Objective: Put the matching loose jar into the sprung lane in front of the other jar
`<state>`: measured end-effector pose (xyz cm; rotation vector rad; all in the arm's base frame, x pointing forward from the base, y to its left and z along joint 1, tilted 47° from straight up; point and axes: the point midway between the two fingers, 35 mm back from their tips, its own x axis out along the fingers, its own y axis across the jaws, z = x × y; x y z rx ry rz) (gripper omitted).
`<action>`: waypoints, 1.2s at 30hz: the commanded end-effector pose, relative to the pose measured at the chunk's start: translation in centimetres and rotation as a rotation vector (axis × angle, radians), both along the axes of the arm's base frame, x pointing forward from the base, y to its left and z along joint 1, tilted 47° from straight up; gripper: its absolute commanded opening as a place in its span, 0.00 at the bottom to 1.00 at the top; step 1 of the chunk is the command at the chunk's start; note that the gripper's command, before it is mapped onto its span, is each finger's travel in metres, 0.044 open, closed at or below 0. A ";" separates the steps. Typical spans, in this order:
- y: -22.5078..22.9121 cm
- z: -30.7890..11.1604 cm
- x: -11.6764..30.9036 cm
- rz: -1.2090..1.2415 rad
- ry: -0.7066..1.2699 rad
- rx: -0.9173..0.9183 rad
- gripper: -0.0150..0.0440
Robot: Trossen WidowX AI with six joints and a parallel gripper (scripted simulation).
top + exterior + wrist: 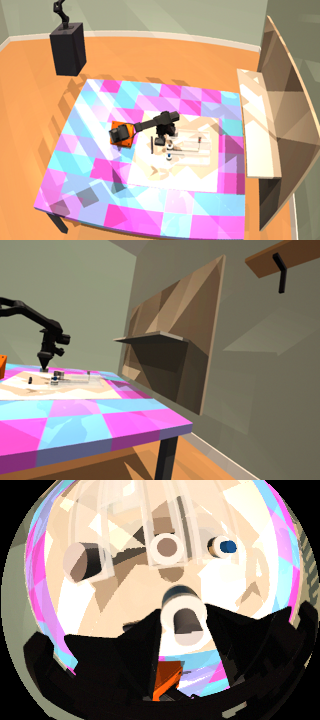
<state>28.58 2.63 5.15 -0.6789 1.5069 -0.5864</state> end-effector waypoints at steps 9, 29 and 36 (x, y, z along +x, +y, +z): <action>-0.8 -1.8 1.3 0.011 -0.002 -0.002 0.25; -1.7 -2.6 1.7 0.011 -0.002 -0.002 0.25; -1.7 -2.6 2.0 0.011 -0.002 -0.002 0.25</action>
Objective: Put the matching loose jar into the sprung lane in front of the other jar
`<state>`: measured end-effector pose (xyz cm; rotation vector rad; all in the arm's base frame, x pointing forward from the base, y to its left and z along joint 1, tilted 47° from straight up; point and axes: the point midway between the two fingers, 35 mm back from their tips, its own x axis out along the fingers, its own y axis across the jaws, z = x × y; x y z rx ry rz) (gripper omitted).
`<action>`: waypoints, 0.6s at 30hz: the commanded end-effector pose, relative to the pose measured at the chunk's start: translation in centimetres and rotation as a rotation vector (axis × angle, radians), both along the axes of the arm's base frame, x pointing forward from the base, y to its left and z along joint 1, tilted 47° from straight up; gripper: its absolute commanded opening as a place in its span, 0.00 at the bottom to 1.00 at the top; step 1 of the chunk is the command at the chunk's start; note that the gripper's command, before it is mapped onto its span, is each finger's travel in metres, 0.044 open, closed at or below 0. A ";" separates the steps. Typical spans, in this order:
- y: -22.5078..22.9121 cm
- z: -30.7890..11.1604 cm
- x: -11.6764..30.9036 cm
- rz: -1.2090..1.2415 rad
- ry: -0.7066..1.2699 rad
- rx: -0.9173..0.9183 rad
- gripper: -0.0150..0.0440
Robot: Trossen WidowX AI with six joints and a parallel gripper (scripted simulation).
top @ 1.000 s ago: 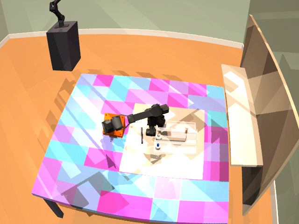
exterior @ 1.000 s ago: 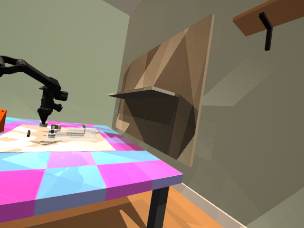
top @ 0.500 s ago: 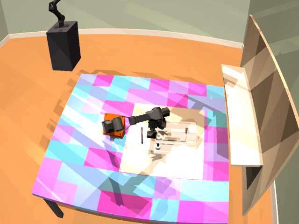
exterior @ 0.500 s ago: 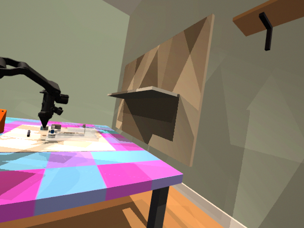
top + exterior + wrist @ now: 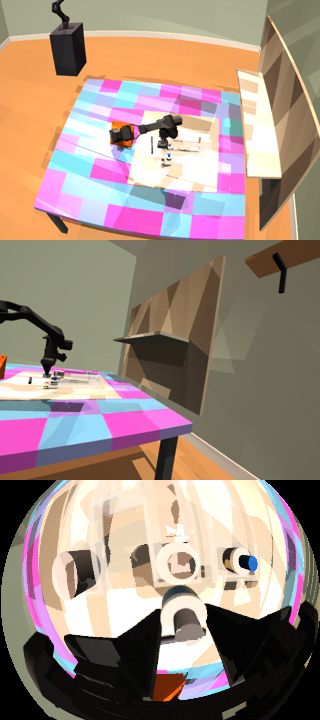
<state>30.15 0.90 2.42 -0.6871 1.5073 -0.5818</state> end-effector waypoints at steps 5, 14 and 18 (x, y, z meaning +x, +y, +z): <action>0.1 0.1 0.6 0.004 -0.006 0.000 0.25; 0.1 0.1 0.9 0.004 -0.007 0.000 0.25; 0.1 0.1 1.1 0.004 -0.007 0.000 0.25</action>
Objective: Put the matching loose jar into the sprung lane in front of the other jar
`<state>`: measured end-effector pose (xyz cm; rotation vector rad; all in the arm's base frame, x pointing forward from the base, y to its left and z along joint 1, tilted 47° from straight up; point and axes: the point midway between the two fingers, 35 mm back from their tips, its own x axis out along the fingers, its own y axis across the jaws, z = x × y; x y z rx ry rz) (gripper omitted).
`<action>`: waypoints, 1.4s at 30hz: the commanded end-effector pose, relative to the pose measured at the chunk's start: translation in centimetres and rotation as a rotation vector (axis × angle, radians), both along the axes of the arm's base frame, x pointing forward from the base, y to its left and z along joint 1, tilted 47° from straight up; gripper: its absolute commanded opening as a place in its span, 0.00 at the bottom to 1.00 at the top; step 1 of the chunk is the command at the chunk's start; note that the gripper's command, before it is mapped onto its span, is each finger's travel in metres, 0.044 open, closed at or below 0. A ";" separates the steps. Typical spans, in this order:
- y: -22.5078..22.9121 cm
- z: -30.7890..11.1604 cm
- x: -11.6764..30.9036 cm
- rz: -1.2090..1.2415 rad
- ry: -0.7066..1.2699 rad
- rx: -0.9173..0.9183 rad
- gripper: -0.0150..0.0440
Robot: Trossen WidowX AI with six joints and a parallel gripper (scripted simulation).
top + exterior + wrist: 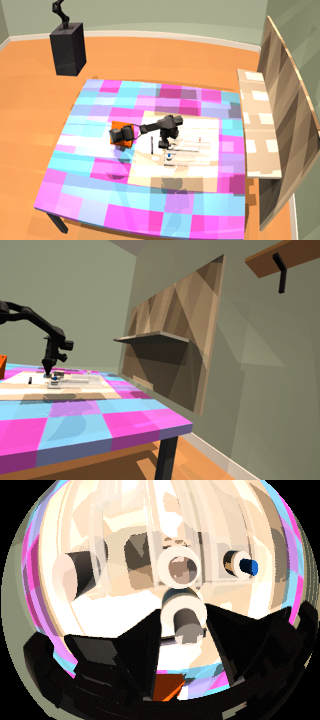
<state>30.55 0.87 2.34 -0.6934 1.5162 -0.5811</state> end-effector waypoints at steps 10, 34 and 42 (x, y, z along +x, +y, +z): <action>0.2 0.1 1.0 0.004 -0.017 0.003 0.25; 0.2 0.1 1.9 0.004 -0.018 0.003 0.25; 0.2 0.1 2.2 0.004 -0.018 0.003 0.25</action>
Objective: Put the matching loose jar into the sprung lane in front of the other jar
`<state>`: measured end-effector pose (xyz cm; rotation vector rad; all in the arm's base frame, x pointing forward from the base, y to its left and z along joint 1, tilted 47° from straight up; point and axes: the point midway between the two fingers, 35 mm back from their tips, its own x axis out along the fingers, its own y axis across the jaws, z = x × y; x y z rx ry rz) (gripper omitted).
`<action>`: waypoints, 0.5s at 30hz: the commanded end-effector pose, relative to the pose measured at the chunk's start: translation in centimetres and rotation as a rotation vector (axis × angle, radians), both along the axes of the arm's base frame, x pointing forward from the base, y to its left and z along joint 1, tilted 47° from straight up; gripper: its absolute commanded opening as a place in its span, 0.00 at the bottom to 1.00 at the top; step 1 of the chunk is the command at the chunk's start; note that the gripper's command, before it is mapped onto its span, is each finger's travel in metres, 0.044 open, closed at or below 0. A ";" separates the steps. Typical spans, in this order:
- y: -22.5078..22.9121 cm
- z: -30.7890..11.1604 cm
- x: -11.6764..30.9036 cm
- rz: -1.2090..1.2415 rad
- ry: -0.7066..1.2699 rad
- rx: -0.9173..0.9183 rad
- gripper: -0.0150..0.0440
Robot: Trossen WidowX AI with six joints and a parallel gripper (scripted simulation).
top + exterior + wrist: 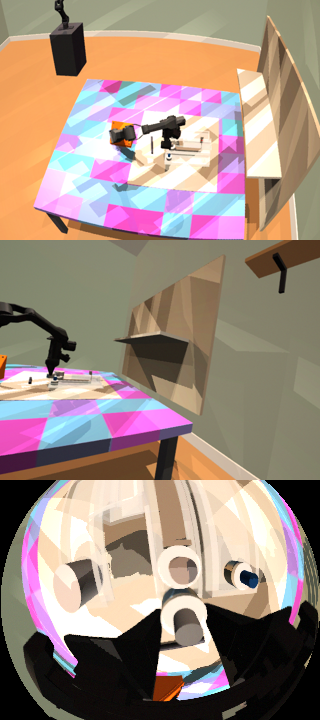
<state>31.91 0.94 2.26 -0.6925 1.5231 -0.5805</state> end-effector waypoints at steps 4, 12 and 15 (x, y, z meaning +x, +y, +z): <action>0.2 0.2 1.0 0.006 -0.024 0.002 0.25; 0.2 0.3 1.3 0.006 -0.024 0.002 0.25; 0.2 0.3 1.4 0.006 -0.024 0.002 0.25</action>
